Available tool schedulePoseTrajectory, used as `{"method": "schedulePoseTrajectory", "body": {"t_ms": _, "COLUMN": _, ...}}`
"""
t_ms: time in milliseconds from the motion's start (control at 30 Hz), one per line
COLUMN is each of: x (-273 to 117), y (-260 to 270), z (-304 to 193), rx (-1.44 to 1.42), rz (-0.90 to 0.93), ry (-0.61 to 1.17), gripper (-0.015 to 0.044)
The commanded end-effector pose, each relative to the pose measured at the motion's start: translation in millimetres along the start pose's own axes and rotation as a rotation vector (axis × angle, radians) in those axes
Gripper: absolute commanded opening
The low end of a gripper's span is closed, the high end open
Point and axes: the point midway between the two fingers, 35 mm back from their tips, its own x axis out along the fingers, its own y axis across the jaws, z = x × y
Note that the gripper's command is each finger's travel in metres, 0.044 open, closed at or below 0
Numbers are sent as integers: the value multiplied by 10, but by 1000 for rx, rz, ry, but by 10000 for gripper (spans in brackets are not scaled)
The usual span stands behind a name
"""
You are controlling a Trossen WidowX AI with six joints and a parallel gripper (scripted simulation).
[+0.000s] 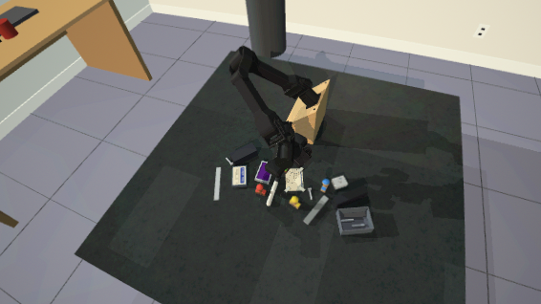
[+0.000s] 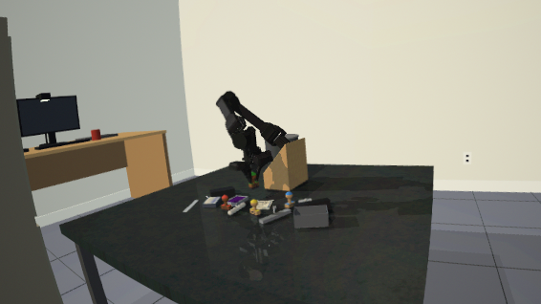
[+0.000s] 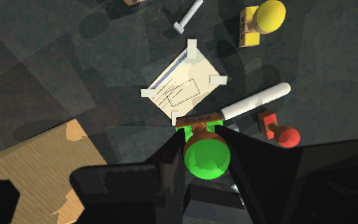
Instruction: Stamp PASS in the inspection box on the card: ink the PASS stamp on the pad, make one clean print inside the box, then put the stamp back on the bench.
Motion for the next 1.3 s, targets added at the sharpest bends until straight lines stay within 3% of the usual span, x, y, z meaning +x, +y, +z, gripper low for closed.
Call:
{"method": "schedulePoseTrajectory", "body": {"t_ms": 0, "x": 6, "y": 61, "z": 92, "rx": -131, "rz": 2, "ry": -2, "gripper": 0}}
{"method": "schedulePoseTrajectory", "body": {"t_ms": 200, "x": 9, "y": 125, "z": 177, "rx": -286, "rz": 2, "ry": 2, "gripper": 0}}
{"method": "schedulePoseTrajectory", "body": {"t_ms": 1267, "x": 213, "y": 112, "z": 190, "rx": -286, "rz": 1, "ry": -1, "gripper": 0}}
